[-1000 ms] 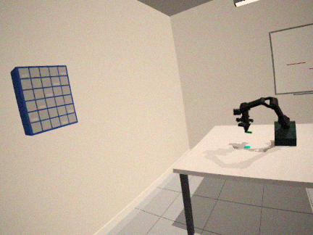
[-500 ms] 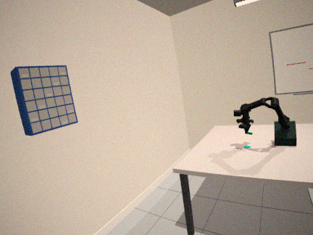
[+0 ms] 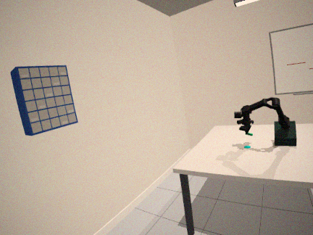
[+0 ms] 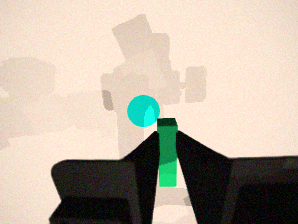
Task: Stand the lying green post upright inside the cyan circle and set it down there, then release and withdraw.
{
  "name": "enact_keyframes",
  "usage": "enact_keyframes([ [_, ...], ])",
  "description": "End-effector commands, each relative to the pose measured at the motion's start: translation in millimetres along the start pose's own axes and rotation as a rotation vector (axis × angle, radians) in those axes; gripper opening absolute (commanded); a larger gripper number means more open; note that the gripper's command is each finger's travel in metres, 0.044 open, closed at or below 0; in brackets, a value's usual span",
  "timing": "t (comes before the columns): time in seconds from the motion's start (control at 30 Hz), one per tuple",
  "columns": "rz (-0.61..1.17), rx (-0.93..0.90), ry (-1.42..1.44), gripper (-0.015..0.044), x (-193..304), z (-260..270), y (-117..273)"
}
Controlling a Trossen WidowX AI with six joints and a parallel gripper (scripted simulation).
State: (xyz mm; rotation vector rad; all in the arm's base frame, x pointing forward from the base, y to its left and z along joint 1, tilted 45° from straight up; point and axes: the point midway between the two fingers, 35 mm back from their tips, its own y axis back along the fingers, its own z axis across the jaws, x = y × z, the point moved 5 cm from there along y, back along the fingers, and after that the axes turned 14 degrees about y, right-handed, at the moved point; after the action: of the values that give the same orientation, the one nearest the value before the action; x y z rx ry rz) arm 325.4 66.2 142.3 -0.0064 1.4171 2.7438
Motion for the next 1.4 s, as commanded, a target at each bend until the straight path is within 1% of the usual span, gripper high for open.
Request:
enact_keyframes([
  [0.0,-0.008,0.029,0.005,0.0023,2,0,-4],
  [1.37,-0.173,0.243,0.061,0.0023,8,1,-30],
])
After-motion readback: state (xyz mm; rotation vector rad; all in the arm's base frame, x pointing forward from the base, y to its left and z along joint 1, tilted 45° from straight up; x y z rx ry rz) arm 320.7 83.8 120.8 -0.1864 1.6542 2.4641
